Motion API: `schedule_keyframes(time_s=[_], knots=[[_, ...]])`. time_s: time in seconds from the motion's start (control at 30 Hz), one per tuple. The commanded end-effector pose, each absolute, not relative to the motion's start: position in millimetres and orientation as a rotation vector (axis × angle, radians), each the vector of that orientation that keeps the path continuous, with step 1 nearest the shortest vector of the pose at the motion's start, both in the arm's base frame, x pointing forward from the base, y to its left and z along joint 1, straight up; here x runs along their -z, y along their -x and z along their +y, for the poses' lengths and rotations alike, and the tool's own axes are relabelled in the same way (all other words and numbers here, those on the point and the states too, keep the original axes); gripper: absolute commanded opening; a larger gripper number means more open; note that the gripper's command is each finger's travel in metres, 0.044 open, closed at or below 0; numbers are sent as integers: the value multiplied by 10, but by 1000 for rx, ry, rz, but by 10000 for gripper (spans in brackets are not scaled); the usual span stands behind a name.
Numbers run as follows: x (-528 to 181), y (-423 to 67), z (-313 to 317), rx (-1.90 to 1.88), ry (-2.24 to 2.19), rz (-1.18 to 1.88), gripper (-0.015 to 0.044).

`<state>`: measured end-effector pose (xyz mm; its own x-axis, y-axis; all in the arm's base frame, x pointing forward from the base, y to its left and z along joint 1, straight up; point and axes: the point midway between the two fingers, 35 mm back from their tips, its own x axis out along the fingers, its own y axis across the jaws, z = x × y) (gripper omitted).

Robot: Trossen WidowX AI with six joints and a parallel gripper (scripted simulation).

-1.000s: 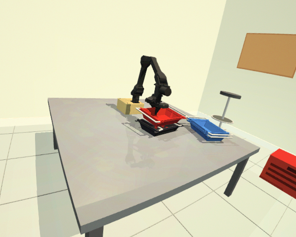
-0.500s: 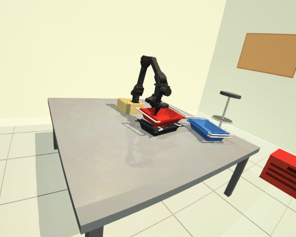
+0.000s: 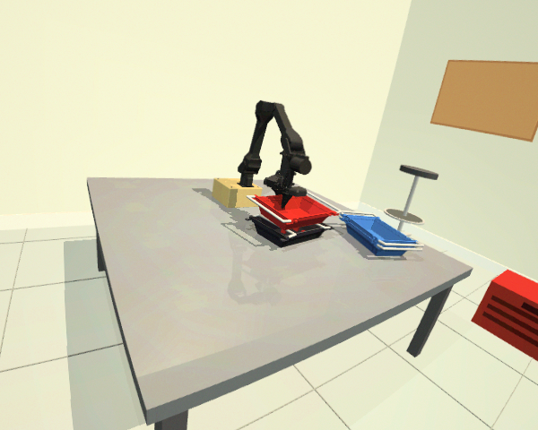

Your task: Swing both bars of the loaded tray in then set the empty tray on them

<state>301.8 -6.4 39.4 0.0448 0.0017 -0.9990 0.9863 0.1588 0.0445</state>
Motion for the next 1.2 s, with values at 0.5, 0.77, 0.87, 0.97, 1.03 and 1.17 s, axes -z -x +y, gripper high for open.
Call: schedule_keyframes(time_s=[0.5, 0.77, 0.87, 0.97, 1.03, 1.17], knots=[[-311, -2988, -69, 1069, -1103, 1255, 0], [-256, -2966, -72, 1074, -1098, 1261, 0], [-256, -2966, -72, 1074, -1098, 1261, 0], [-256, -2966, -72, 1074, -1098, 1261, 0], [-256, -2966, -72, 1074, -1098, 1261, 0], [-256, -2966, -72, 1074, -1098, 1261, 0]])
